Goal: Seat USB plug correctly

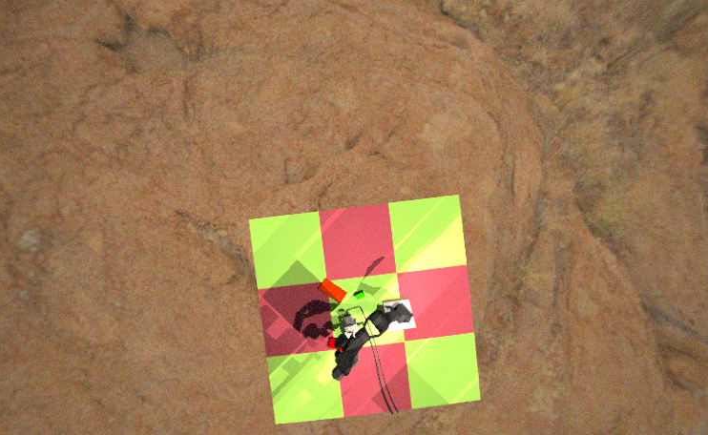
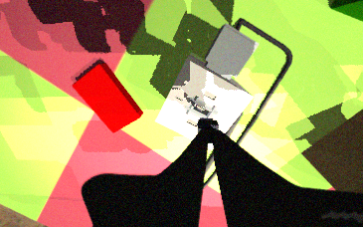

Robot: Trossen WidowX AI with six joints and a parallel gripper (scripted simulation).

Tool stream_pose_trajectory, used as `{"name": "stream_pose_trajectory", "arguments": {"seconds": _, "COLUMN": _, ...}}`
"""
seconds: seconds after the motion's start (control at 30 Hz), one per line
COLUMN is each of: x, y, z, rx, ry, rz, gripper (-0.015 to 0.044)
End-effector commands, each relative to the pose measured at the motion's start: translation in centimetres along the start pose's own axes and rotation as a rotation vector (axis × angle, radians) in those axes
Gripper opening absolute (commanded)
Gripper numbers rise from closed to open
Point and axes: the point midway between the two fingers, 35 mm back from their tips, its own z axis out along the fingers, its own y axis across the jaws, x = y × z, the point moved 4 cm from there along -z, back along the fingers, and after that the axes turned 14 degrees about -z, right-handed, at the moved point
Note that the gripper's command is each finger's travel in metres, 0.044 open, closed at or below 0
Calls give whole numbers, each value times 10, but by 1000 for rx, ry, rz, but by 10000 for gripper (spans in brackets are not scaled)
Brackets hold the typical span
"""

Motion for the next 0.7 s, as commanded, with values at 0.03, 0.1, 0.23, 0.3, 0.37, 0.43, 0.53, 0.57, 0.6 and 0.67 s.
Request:
{"name": "stream_pose_trajectory", "arguments": {"seconds": 0.03, "x": 0, "y": 0, "z": 0, "rx": 0, "ry": 0, "rz": -120, "gripper": 0}}
{"name": "stream_pose_trajectory", "arguments": {"seconds": 0.1, "x": 0, "y": 0, "z": 0, "rx": 0, "ry": 0, "rz": -172, "gripper": 0}}
{"name": "stream_pose_trajectory", "arguments": {"seconds": 0.23, "x": 0, "y": 0, "z": 0, "rx": 0, "ry": 0, "rz": -277, "gripper": 0}}
{"name": "stream_pose_trajectory", "arguments": {"seconds": 0.3, "x": 0, "y": 0, "z": 0, "rx": 0, "ry": 0, "rz": -330, "gripper": 0}}
{"name": "stream_pose_trajectory", "arguments": {"seconds": 0.37, "x": 0, "y": 0, "z": 0, "rx": 0, "ry": 0, "rz": -382, "gripper": 0}}
{"name": "stream_pose_trajectory", "arguments": {"seconds": 0.43, "x": 0, "y": 0, "z": 0, "rx": 0, "ry": 0, "rz": -434, "gripper": 0}}
{"name": "stream_pose_trajectory", "arguments": {"seconds": 0.53, "x": 0, "y": 0, "z": 0, "rx": 0, "ry": 0, "rz": -513, "gripper": 0}}
{"name": "stream_pose_trajectory", "arguments": {"seconds": 0.57, "x": 0, "y": 0, "z": 0, "rx": 0, "ry": 0, "rz": -539, "gripper": 0}}
{"name": "stream_pose_trajectory", "arguments": {"seconds": 0.6, "x": 0, "y": 0, "z": 0, "rx": 0, "ry": 0, "rz": -565, "gripper": 0}}
{"name": "stream_pose_trajectory", "arguments": {"seconds": 0.67, "x": 0, "y": 0, "z": 0, "rx": 0, "ry": 0, "rz": -617, "gripper": 0}}
